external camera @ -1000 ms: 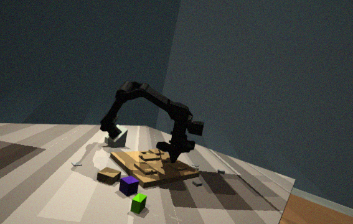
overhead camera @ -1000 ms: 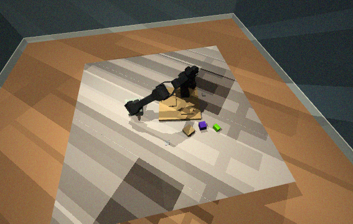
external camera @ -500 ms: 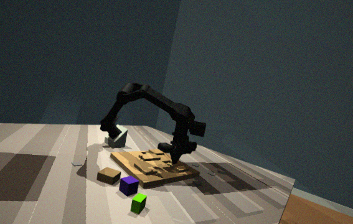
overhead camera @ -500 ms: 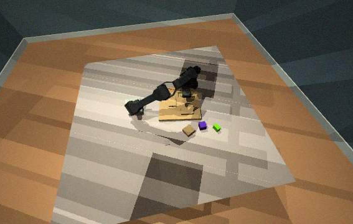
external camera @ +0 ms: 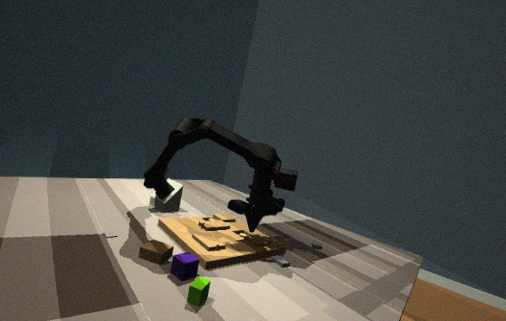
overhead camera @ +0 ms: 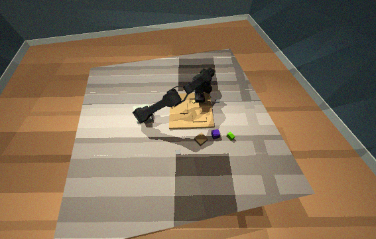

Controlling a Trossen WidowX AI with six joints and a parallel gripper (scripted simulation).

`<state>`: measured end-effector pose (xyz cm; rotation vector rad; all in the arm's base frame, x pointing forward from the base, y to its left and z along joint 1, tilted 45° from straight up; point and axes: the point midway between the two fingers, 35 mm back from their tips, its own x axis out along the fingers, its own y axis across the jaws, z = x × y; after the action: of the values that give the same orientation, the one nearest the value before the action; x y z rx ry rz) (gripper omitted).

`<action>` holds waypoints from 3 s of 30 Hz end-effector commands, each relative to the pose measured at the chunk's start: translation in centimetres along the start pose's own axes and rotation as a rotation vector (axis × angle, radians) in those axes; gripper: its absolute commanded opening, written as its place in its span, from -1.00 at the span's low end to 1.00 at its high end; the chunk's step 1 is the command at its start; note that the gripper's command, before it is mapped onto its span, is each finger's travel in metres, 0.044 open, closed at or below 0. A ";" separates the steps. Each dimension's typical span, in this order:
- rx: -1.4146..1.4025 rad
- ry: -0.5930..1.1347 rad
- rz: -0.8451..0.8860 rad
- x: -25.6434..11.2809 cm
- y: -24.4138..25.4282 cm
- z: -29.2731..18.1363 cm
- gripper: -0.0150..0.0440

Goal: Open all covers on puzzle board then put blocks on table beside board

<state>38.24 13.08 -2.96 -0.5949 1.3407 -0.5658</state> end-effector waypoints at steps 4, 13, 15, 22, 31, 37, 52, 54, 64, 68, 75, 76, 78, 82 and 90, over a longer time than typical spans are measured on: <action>0.002 -0.005 0.001 -1.0 0.2 0.2 -0.49; 0.002 -0.005 0.001 -2.2 0.1 0.3 -0.49; 0.002 -0.005 0.001 -2.5 0.1 0.3 -0.49; -0.029 -0.003 -0.004 -2.7 -0.2 0.1 -0.49; -0.416 -0.002 -0.001 -4.1 -2.0 -3.7 -0.49; -0.679 -0.001 0.000 -4.6 -3.4 -6.6 -0.49; -1.336 0.001 0.000 -4.4 -7.1 -14.1 -0.49; -1.423 0.002 0.000 -4.3 -7.6 -15.1 -0.49; -1.576 0.003 0.000 -3.8 -8.5 -17.0 -0.49; -1.576 0.003 0.000 -3.8 -8.5 -17.0 -0.49; -1.576 0.003 0.000 -3.8 -8.5 -17.0 -0.49; -1.576 0.003 0.000 -3.8 -8.5 -17.0 -0.49; -1.576 0.003 0.000 -3.8 -8.5 -17.0 -0.49; -1.576 0.003 0.000 -3.7 -8.5 -17.0 -0.49; -1.576 0.002 0.000 -3.0 -8.5 -16.9 -0.49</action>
<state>20.78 8.05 3.05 -1.8189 1.5999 0.6532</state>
